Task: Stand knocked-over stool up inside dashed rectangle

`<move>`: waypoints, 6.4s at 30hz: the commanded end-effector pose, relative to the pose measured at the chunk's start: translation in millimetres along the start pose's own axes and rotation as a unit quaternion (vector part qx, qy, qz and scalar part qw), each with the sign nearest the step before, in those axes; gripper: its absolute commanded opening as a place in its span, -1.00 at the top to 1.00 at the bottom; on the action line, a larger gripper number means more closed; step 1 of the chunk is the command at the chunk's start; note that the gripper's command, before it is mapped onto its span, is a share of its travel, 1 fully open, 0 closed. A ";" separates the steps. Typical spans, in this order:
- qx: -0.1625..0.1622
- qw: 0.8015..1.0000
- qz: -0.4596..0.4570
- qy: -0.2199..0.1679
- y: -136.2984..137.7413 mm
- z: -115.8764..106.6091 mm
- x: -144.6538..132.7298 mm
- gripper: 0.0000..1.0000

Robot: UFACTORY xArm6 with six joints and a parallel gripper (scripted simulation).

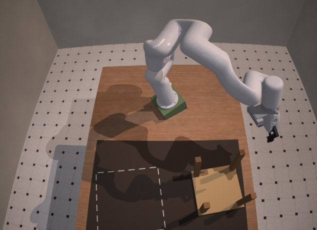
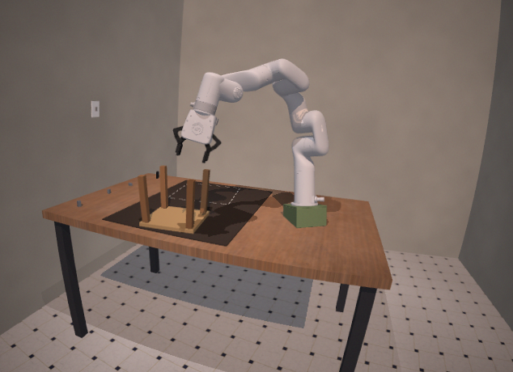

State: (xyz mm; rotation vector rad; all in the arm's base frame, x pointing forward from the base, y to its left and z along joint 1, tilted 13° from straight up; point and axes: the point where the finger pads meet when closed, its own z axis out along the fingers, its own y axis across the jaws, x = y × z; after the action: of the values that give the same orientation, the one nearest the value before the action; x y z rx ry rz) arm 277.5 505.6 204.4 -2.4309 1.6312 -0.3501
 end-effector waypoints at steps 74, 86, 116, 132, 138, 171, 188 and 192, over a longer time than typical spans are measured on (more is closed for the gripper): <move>-0.129 0.915 -0.005 0.382 -53.5 65.0 104.0 -0.13; -0.113 0.892 0.007 0.437 -29.1 58.2 87.3 -0.13; -0.101 0.878 0.018 0.467 -11.9 53.0 78.8 -0.13; -0.101 0.878 0.018 0.467 -11.9 53.0 78.8 -0.13; -0.101 0.878 0.018 0.467 -11.9 53.0 78.8 -0.13; -0.101 0.878 0.018 0.467 2.5 123.8 85.9 -0.13; -0.101 0.878 0.018 0.467 18.7 193.9 95.3 -0.13; -0.101 0.878 0.018 0.467 18.7 193.9 95.3 -0.13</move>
State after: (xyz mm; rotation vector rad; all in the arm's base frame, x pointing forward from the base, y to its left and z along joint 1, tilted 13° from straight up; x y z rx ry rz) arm 353.7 414.7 21.2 -2.5172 2.0987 -1.6279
